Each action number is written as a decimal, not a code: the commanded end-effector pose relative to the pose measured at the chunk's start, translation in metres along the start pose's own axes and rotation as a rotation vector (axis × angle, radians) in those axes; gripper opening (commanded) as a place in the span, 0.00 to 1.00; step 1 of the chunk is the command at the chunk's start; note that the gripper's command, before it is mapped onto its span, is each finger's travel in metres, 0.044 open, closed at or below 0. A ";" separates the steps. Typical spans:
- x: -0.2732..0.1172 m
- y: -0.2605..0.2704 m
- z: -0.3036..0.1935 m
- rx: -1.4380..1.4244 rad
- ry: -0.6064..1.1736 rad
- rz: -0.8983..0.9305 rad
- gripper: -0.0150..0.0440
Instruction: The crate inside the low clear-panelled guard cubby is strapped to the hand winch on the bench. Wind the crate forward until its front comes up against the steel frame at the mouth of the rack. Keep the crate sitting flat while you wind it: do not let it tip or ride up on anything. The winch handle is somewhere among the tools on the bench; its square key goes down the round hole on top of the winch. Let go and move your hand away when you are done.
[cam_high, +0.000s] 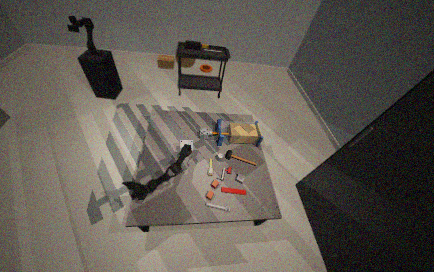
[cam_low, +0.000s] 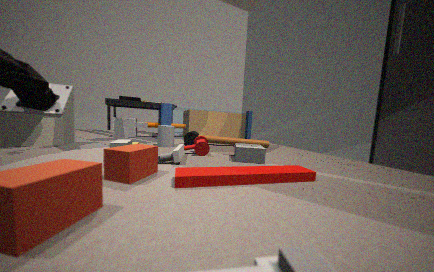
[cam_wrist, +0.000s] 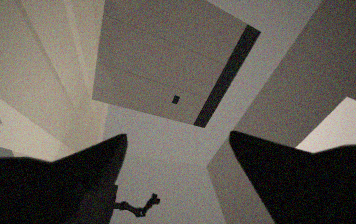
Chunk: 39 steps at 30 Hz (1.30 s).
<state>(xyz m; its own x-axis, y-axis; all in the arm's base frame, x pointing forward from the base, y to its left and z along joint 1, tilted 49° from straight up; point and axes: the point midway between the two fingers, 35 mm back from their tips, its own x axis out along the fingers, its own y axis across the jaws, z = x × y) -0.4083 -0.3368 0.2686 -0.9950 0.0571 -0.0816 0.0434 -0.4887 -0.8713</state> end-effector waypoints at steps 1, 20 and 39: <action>-0.001 0.000 0.001 0.000 -0.003 0.001 0.98; -0.158 -0.034 0.093 -0.022 -0.516 0.204 1.00; -0.394 -0.055 0.119 -0.088 -1.124 0.477 1.00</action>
<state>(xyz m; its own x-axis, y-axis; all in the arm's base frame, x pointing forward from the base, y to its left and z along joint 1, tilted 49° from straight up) -0.0758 -0.4397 0.3996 -0.5117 -0.8589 0.0185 0.3566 -0.2320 -0.9050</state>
